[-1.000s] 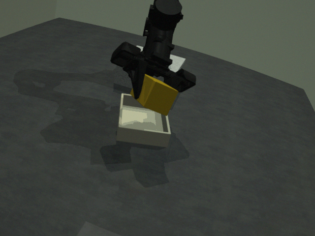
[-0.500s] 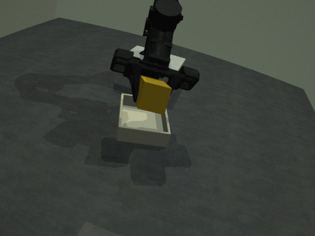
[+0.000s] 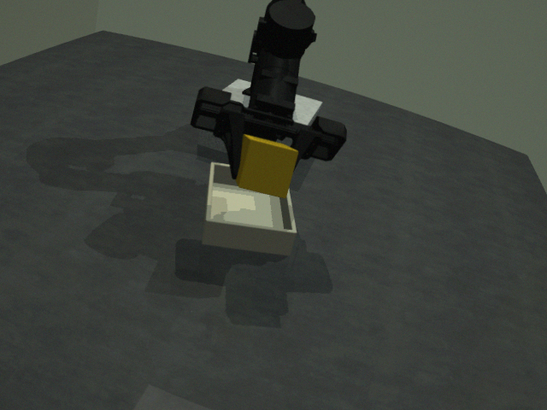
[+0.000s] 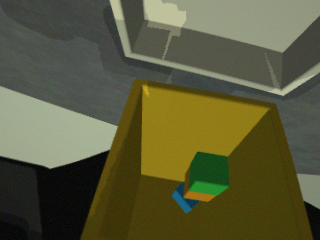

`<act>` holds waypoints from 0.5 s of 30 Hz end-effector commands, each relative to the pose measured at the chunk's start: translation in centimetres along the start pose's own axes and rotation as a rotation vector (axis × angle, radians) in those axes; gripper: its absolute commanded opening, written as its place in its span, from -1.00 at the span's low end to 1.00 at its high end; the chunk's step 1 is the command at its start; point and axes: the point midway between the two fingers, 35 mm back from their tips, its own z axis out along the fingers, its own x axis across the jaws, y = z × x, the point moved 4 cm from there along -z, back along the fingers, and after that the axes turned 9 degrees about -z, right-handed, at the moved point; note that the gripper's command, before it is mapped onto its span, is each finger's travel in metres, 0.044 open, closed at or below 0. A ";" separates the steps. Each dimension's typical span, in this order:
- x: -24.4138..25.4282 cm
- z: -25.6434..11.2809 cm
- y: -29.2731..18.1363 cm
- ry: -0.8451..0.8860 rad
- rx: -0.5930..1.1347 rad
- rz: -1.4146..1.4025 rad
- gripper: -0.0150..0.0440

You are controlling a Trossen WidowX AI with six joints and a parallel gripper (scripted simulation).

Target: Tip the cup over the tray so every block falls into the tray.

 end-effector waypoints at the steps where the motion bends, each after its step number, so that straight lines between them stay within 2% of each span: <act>1: 0.0 0.0 0.3 0.010 0.024 0.005 -0.49; 15: -0.2 0.0 0.7 0.035 0.115 0.004 -0.49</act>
